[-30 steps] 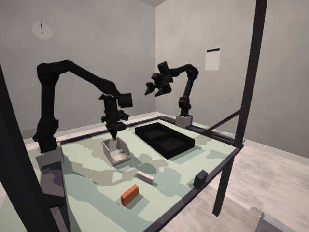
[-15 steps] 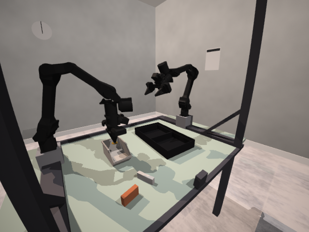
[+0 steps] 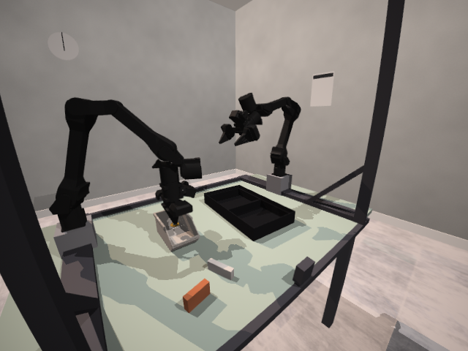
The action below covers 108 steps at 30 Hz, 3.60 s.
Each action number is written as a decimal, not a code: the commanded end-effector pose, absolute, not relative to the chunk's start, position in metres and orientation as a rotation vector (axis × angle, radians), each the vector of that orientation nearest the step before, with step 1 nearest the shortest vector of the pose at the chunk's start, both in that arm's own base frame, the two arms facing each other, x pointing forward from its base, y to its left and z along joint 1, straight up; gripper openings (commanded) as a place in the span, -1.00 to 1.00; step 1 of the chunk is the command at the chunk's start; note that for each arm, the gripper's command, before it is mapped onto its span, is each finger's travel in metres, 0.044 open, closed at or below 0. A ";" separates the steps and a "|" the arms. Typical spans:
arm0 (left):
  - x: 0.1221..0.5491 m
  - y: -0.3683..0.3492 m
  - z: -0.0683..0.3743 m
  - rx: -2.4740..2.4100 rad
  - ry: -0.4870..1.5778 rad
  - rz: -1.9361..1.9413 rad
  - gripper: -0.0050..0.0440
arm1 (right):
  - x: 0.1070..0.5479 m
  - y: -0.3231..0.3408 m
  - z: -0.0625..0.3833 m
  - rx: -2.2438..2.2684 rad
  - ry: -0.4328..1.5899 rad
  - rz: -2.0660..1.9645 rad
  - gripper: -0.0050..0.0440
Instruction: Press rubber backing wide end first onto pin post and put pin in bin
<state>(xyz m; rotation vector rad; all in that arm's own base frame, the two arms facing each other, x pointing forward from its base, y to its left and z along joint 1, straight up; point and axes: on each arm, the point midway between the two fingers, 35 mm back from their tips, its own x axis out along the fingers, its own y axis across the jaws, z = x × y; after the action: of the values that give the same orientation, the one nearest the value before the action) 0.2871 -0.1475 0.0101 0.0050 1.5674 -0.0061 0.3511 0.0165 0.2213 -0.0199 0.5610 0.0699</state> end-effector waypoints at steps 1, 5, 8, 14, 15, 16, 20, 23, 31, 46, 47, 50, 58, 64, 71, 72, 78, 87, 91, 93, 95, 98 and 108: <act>0.288 -0.147 0.003 0.004 1.565 -0.004 -1.00 | 0.351 0.016 0.229 -0.020 0.539 0.070 1.00; 0.288 -0.147 -0.003 0.004 1.565 -0.004 -1.00 | 0.351 0.016 0.229 -0.020 0.539 0.070 1.00; 0.288 -0.147 -0.008 0.004 1.565 -0.004 -1.00 | 0.351 0.016 0.229 -0.020 0.539 0.070 1.00; 0.290 -0.148 -0.010 0.002 1.559 -0.006 -1.00 | 0.351 0.016 0.229 -0.020 0.539 0.070 1.00; 0.290 -0.148 -0.010 0.002 1.559 -0.006 -1.00 | 0.351 0.016 0.229 -0.020 0.539 0.070 1.00; 0.289 -0.147 -0.013 0.004 1.564 -0.004 -1.00 | 0.351 0.016 0.229 -0.020 0.539 0.070 1.00; 0.288 -0.147 -0.015 0.004 1.565 -0.004 -1.00 | 0.351 0.016 0.229 -0.020 0.539 0.070 1.00; 0.289 -0.148 -0.015 0.003 1.562 -0.005 -1.00 | 0.351 0.016 0.229 -0.020 0.539 0.070 1.00; 0.289 -0.148 -0.018 0.003 1.562 -0.005 -1.00 | 0.351 0.016 0.229 -0.020 0.539 0.070 1.00; 0.288 -0.147 -0.026 0.004 1.565 -0.004 -1.00 | 0.351 0.016 0.229 -0.020 0.539 0.070 1.00; 0.291 -0.148 -0.024 0.001 1.558 -0.007 -1.00 | 0.351 0.016 0.229 -0.020 0.539 0.070 1.00; 0.291 -0.148 -0.024 0.002 1.559 -0.007 -1.00 | 0.351 0.016 0.229 -0.020 0.539 0.070 1.00; 0.293 -0.150 -0.019 -0.003 1.546 -0.013 -0.43 | 0.351 0.016 0.229 -0.020 0.539 0.070 1.00; 0.293 -0.150 -0.019 -0.003 1.546 -0.013 -0.43 | 0.351 0.016 0.229 -0.020 0.539 0.070 1.00; 0.296 -0.152 0.003 -0.011 1.526 -0.020 -0.43 | 0.351 0.016 0.229 -0.020 0.539 0.070 1.00; 0.296 -0.152 0.003 -0.011 1.526 -0.020 -0.43 | 0.351 0.016 0.229 -0.020 0.539 0.070 1.00; 0.295 -0.151 0.036 -0.012 1.526 -0.019 -0.43 | 0.351 0.016 0.229 -0.020 0.539 0.070 1.00; 0.289 -0.150 0.068 0.000 1.531 -0.021 -0.13 | 0.351 0.016 0.229 -0.020 0.539 0.070 1.00; 0.283 -0.149 0.068 0.048 1.489 -0.080 0.26 | 0.351 0.016 0.229 -0.020 0.539 0.070 1.00; 0.279 -0.148 0.070 0.091 1.438 -0.140 0.45 | 0.351 0.016 0.229 -0.020 0.539 0.070 1.00; 0.275 -0.148 0.073 0.128 1.393 -0.192 0.65 | 0.351 0.016 0.229 -0.020 0.539 0.070 1.00; 0.273 -0.148 0.074 0.144 1.372 -0.216 0.75 | 0.351 0.016 0.229 -0.020 0.539 0.070 1.00; 0.260 -0.146 0.081 0.261 1.209 -0.391 1.00 | 0.351 0.016 0.229 -0.020 0.539 0.070 1.00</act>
<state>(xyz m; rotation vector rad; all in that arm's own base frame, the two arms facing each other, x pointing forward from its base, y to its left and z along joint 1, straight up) 0.2624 -0.1452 0.0733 0.2388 1.2802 -0.3339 0.3511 0.0165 0.2213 -0.0199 0.5611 0.0699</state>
